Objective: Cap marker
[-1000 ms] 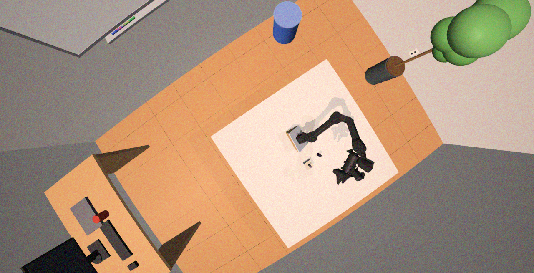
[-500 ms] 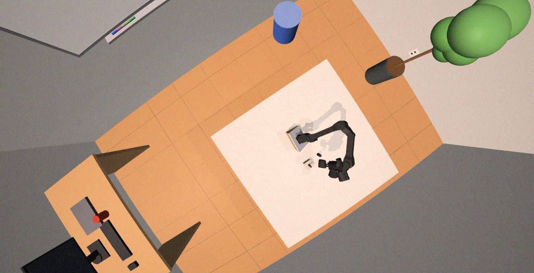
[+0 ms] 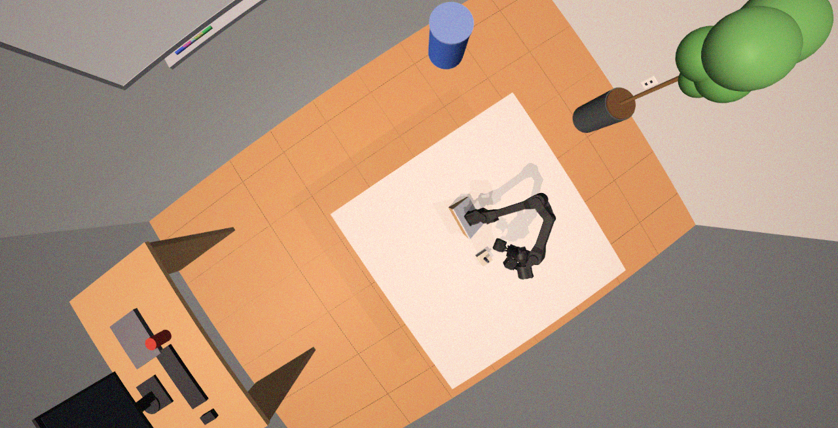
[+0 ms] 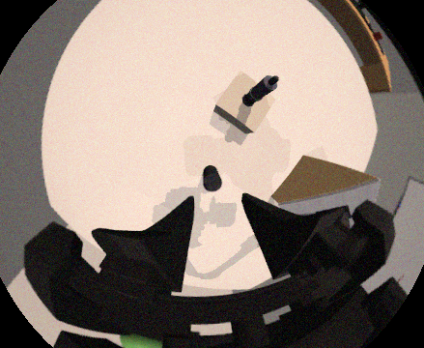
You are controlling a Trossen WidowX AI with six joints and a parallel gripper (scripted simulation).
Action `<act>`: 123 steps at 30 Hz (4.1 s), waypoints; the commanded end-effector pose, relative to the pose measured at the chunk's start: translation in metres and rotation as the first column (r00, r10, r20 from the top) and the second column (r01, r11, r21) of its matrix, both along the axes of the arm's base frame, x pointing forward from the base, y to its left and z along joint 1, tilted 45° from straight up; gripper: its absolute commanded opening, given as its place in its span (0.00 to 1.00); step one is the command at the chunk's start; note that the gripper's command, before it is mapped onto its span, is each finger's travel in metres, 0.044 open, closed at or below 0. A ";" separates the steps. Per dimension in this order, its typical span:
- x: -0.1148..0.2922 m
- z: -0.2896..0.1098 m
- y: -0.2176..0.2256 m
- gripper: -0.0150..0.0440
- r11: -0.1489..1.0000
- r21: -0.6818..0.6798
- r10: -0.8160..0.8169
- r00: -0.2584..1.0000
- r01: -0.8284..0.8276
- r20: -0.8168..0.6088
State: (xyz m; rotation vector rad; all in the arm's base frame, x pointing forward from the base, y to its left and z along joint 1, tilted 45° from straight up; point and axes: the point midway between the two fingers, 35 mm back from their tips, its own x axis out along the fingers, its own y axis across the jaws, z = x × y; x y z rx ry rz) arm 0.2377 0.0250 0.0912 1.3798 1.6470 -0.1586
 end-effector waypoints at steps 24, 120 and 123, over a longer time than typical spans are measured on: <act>0.007 -0.035 0.039 0.66 1.000 0.008 -0.002 1.000 0.002 -0.006; 0.021 -0.049 -0.089 0.25 1.000 -0.021 -0.010 1.000 0.009 -0.022; 0.020 -0.052 -0.098 0.25 1.000 -0.015 -0.007 1.000 0.007 -0.018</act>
